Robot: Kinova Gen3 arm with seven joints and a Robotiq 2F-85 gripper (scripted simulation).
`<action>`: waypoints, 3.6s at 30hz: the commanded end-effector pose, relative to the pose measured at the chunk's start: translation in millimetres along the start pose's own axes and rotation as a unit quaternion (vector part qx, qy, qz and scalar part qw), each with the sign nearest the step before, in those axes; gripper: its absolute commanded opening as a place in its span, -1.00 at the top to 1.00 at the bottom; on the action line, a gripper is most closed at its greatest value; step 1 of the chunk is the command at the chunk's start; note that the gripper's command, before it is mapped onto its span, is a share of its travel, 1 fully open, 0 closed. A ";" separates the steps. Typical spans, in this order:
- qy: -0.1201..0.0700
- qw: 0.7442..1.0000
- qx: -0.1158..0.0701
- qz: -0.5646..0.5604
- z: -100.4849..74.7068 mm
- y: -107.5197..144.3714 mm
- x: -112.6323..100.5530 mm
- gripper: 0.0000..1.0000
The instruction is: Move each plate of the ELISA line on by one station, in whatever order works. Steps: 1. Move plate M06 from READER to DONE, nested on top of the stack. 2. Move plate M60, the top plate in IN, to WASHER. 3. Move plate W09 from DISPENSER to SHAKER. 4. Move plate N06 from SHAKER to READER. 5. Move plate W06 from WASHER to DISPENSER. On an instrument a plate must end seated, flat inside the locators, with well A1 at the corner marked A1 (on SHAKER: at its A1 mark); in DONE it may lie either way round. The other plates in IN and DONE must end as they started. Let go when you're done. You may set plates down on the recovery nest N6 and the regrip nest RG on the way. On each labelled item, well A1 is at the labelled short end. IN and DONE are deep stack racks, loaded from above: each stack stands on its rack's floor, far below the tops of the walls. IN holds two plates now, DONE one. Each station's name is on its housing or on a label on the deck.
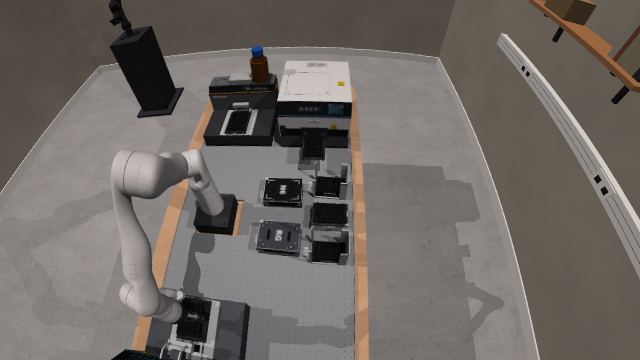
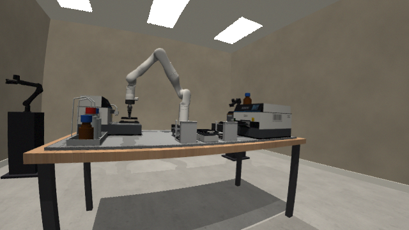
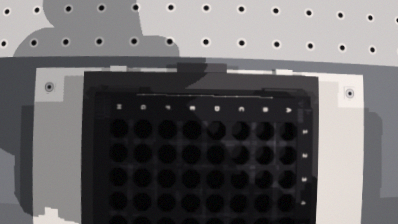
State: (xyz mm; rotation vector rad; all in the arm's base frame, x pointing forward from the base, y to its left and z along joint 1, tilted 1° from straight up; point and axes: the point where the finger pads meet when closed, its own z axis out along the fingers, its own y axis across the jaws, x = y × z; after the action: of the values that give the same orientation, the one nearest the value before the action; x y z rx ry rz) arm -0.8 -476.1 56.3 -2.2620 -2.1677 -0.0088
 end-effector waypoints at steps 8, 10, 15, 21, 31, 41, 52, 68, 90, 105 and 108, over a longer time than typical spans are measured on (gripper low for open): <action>-0.001 1.000 0.000 0.000 8.6 0.1 -0.5 -0.88; -0.001 1.000 0.000 0.000 8.7 0.0 -0.5 -0.88; -0.001 1.000 0.000 0.000 8.6 0.0 -0.5 -0.88; -0.001 1.000 0.000 0.000 8.4 0.0 -0.5 -0.88; -0.001 1.000 0.000 0.000 8.2 0.0 -0.5 -0.88; -0.001 1.000 0.000 0.000 8.0 0.0 -0.5 -0.88; -0.001 1.000 0.000 0.000 11.0 0.1 -0.5 -0.88; -0.001 1.000 0.000 0.000 15.7 0.1 -0.5 -0.88; -0.001 1.000 0.000 0.000 19.0 0.1 -0.5 -1.00; -0.001 1.000 0.000 0.000 19.0 0.1 -0.5 -1.00; -0.001 1.000 0.000 0.000 17.7 0.0 -0.5 -1.00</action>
State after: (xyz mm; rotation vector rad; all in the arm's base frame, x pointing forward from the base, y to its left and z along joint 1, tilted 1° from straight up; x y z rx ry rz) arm -0.8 -475.9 36.6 -2.2619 -2.1678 -0.0088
